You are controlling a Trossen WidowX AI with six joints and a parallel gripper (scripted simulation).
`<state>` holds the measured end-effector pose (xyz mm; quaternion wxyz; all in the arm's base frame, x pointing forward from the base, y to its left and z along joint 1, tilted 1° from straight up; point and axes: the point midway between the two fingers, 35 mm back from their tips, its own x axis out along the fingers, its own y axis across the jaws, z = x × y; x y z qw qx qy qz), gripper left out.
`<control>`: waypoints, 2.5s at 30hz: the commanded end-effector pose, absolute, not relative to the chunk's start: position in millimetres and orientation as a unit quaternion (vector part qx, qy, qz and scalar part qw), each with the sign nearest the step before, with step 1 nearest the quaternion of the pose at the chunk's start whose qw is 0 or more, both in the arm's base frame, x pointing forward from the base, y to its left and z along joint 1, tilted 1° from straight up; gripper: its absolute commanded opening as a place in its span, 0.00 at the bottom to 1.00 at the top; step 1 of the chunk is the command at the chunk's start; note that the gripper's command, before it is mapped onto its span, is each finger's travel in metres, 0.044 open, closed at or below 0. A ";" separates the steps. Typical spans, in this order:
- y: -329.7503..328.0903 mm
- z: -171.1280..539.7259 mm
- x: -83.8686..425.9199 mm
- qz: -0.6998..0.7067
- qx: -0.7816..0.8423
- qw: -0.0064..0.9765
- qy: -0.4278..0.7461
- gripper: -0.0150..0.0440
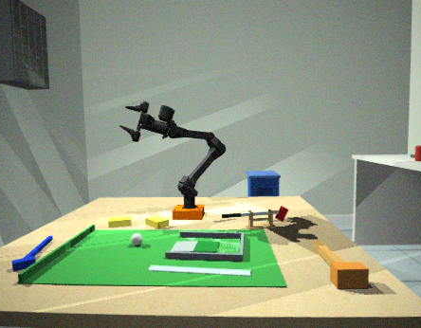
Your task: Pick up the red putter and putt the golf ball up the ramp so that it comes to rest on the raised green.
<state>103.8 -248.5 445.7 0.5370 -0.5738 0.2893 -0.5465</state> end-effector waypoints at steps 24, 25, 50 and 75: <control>-37.7 225.6 355.9 0.158 -0.573 0.752 0.284 1.00; -23.1 216.9 356.5 0.186 -0.570 0.748 0.285 1.00; 204.7 83.1 227.2 0.634 -0.483 0.482 0.363 1.00; 205.3 32.9 227.8 0.635 -0.483 0.482 0.363 1.00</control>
